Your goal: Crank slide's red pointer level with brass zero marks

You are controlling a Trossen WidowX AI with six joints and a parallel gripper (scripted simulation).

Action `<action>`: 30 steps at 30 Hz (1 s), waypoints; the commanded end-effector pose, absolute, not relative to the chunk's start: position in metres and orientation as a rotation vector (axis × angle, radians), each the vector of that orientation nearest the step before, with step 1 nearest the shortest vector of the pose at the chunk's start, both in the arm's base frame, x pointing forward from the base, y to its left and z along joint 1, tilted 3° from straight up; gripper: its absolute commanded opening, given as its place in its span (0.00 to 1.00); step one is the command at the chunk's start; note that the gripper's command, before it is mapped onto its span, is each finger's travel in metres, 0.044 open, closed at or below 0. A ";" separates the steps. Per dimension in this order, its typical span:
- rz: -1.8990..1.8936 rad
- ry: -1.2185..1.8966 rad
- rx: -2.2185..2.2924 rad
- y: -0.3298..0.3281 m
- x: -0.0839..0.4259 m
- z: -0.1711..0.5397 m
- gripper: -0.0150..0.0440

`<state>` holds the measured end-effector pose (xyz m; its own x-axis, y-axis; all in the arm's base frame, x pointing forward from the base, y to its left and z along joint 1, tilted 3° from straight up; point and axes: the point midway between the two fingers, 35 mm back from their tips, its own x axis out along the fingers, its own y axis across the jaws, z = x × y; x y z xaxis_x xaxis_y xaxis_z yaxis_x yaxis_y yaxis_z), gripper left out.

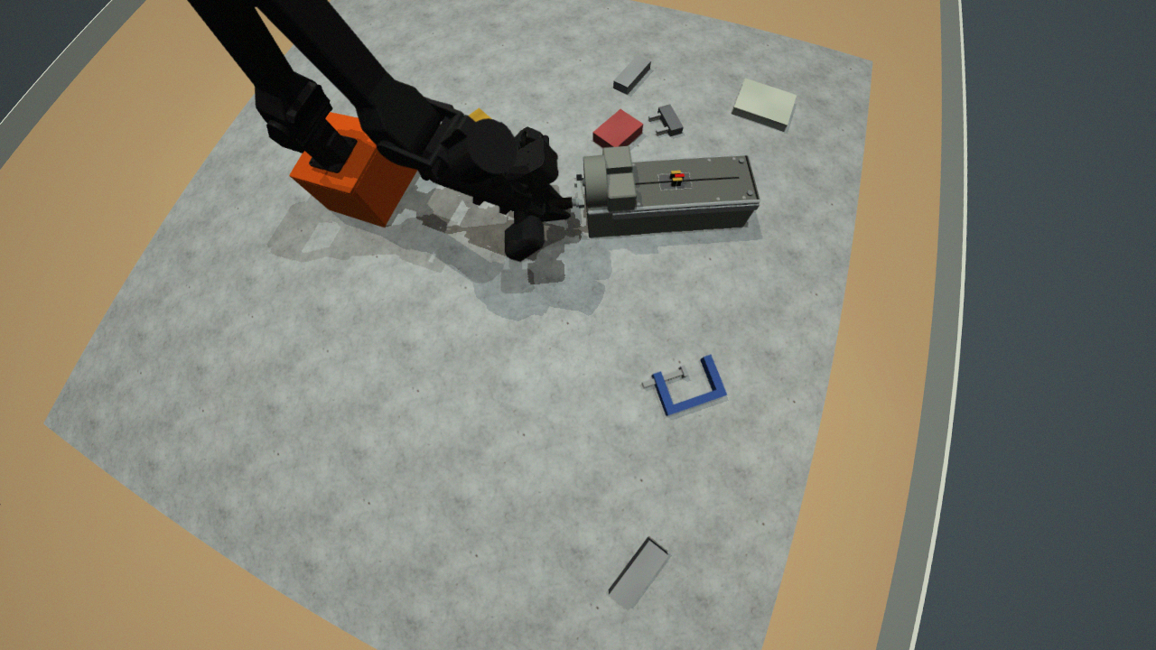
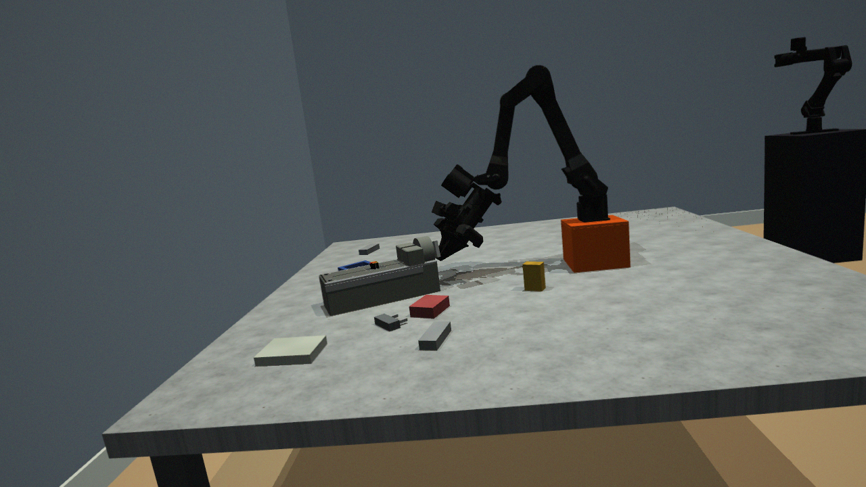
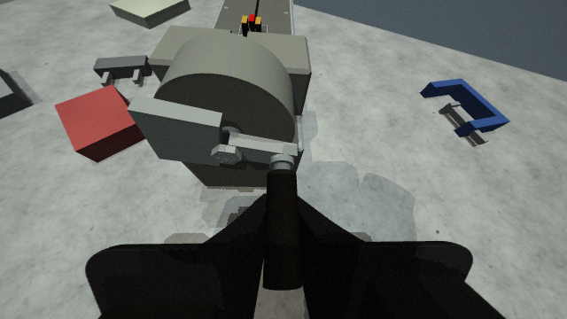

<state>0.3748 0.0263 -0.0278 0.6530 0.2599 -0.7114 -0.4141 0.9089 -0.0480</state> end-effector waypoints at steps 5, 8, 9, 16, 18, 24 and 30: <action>0.382 0.777 -0.217 0.030 0.373 -0.041 0.25; 0.382 0.777 -0.217 0.033 0.372 -0.044 0.25; 0.383 0.777 -0.217 0.033 0.371 -0.045 0.25; 0.383 0.777 -0.216 0.038 0.369 -0.049 0.25; 0.383 0.777 -0.216 0.039 0.369 -0.050 0.25; 0.383 0.777 -0.216 0.043 0.367 -0.052 0.25; 0.383 0.777 -0.216 0.046 0.366 -0.053 0.25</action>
<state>0.3687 0.0387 -0.0480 0.6607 0.2444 -0.7097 -0.4014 0.9140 -0.0589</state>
